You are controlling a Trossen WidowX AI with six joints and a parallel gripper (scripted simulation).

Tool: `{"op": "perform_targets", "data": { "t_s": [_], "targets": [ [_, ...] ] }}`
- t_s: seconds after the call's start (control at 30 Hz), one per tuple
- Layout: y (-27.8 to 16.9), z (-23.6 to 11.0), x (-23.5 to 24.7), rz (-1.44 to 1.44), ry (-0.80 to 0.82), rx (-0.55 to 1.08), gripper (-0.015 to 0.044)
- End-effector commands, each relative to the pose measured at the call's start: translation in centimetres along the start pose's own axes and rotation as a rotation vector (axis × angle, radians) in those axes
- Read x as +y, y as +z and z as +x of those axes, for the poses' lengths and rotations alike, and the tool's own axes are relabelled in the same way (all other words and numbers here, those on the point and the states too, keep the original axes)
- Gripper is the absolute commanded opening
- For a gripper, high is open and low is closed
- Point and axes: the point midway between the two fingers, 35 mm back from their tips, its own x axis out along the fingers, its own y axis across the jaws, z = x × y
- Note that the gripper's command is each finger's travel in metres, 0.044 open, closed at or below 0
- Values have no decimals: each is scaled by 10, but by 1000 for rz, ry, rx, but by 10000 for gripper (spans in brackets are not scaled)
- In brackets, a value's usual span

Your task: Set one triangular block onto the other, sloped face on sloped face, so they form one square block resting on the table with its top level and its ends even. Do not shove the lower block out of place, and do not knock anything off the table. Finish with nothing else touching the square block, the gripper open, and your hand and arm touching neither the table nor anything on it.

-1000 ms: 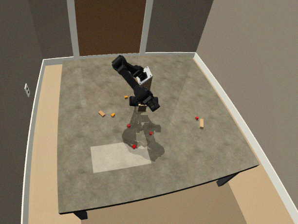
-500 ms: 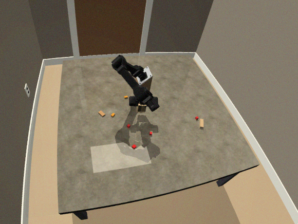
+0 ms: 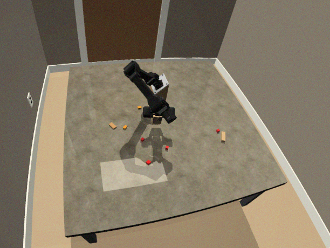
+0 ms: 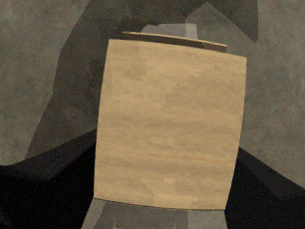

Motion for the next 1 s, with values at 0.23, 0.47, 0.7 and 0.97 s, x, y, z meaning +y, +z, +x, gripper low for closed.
{"op": "perform_targets", "data": {
  "t_s": [0.23,0.47,0.7,0.97],
  "targets": [
    [-1,6,0,-6,4,3,0],
    [-1,11,0,-6,4,3,0],
    [0,15,1,-6,4,3,0],
    [0,20,1,-6,5,2,0]
  ]
}}
